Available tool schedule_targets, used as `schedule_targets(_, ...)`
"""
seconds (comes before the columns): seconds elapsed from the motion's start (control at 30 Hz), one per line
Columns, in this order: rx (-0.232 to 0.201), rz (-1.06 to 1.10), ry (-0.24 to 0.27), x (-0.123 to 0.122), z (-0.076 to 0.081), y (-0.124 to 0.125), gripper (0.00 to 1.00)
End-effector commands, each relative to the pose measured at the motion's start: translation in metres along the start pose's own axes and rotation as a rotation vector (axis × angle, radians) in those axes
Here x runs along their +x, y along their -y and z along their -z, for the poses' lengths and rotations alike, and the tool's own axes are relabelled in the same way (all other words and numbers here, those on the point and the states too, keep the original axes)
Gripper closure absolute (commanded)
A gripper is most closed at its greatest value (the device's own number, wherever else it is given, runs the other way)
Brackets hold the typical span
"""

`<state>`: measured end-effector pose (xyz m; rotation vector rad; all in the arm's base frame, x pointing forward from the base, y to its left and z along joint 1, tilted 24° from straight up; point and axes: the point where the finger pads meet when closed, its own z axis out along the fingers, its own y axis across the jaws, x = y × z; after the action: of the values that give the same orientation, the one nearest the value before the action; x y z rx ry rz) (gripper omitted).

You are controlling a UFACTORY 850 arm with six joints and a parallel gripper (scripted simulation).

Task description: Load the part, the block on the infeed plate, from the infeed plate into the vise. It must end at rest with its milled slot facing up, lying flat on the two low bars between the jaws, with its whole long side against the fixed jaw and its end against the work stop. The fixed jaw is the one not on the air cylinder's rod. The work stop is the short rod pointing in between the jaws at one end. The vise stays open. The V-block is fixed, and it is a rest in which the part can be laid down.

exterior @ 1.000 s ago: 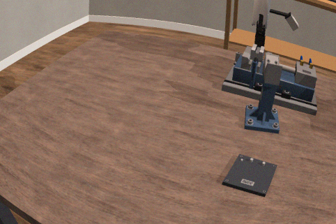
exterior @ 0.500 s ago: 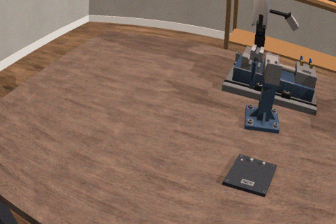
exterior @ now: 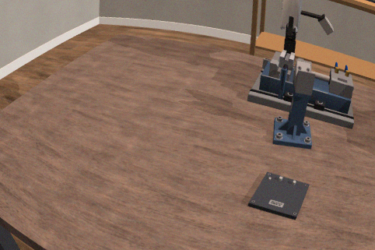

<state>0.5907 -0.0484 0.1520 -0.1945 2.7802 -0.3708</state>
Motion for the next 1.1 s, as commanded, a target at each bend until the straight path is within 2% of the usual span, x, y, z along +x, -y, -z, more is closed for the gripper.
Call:
schedule_targets(0.0,0.000,0.000,0.002,-0.0008,0.0005,-0.0007,1.00)
schedule_targets(1.07,0.000,0.000,0.002,-0.0008,0.0005,-0.0076,1.00)
